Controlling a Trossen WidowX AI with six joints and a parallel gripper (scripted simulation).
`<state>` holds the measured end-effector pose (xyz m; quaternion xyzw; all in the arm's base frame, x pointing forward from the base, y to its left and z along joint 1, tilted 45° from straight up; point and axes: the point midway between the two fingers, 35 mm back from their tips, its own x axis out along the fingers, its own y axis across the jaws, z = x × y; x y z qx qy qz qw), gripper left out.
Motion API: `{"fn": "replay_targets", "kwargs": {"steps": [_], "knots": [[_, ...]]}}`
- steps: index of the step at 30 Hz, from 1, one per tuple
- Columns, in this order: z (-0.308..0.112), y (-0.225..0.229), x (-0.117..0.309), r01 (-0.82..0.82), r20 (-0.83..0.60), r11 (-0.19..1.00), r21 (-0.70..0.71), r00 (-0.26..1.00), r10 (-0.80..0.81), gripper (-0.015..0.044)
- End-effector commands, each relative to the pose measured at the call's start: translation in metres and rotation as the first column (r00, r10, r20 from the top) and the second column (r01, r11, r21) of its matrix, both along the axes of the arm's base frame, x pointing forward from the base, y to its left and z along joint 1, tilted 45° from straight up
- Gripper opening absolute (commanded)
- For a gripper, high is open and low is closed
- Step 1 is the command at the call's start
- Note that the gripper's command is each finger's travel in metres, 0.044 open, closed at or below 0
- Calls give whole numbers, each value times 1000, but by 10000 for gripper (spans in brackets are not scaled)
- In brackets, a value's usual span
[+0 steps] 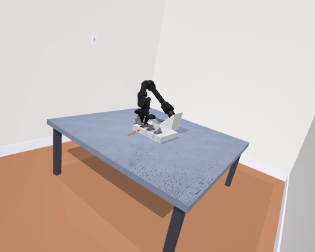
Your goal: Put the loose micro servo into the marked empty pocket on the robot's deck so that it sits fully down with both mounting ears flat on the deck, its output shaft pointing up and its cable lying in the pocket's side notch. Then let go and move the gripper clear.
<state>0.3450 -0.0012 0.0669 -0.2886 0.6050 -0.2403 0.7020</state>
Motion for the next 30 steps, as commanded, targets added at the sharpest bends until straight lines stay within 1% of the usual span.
{"fn": "replay_targets", "kwargs": {"steps": [1, 22, 29, 30], "knots": [[-3, -3, 0, -6, -5, 1000, -7, 1000, 6, 0], [-15, -14, 2, -6, -5, 1000, -8, 1000, 6, 0], [-13, -12, 3, -6, -5, 1000, -8, 1000, 6, 184], [-13, -12, 3, -6, -5, 1000, -8, 1000, 6, 187]]}}
